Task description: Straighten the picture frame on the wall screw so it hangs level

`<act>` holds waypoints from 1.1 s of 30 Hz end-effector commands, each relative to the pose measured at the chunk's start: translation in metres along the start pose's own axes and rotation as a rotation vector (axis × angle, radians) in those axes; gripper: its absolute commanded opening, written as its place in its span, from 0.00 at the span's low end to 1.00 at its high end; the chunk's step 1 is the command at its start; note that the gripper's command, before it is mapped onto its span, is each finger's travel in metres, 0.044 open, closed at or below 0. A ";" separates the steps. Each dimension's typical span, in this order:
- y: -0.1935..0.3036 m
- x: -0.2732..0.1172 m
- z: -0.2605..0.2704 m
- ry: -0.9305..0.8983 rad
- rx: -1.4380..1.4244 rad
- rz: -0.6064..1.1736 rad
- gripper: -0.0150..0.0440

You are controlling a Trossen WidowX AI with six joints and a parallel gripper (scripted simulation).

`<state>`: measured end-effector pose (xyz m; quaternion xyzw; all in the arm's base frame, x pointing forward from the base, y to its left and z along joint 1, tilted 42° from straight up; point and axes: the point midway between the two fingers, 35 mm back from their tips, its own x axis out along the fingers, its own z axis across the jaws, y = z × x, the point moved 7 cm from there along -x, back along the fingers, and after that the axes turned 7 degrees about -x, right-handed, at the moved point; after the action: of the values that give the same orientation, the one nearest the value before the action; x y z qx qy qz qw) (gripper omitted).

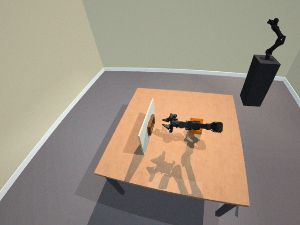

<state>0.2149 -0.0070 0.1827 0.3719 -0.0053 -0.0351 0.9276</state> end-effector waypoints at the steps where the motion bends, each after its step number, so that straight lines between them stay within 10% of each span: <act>1: 0.002 -0.012 0.017 -0.011 0.001 0.011 0.69; 15: -0.005 -0.083 0.032 0.009 0.022 -0.010 0.69; 33: -0.006 -0.084 0.032 0.011 0.004 -0.003 0.69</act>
<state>0.1299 -0.0286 0.2019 0.3776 0.0010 -0.0373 0.9252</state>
